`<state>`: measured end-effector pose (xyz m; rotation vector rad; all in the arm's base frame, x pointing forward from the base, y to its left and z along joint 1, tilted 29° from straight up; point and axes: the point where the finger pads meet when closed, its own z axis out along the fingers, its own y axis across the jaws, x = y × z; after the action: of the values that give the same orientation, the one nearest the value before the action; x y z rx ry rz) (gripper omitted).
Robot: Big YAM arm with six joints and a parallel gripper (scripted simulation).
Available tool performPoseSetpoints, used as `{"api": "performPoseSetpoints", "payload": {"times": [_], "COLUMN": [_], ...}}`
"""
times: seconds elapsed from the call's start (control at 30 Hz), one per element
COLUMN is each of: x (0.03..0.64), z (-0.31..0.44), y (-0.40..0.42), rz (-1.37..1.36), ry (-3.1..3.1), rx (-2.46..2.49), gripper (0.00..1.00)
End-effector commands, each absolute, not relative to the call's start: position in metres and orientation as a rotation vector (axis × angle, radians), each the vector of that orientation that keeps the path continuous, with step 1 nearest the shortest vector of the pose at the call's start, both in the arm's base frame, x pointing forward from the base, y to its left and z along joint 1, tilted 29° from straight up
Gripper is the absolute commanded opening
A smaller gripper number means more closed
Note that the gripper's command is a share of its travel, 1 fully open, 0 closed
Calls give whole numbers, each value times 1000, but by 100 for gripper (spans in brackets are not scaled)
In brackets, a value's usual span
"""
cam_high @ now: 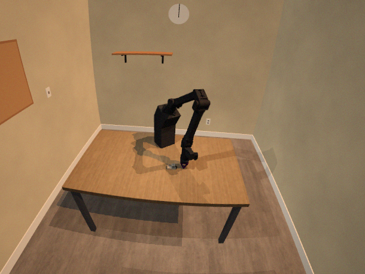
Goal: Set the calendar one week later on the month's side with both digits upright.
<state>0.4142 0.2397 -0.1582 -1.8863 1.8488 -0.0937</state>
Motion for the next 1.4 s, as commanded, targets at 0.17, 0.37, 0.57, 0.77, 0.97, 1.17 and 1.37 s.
{"api": "performPoseSetpoints", "payload": {"times": [0.17,0.37,0.57,0.77,0.97,1.17,1.37], "x": [421,421,421,421,423,406,393], "z": [-151,-151,-151,-151,-145,-130,-97], "y": [248,248,248,248,249,229,218], "rz": [-99,-99,-99,-99,-102,-100,-101], "ry": [1825,1825,1825,1825,1820,1844,1841], "rx": [-1868,-1868,-1868,-1868,-1862,-1880,-1878], "gripper": [26,26,26,26,26,26,26]}}
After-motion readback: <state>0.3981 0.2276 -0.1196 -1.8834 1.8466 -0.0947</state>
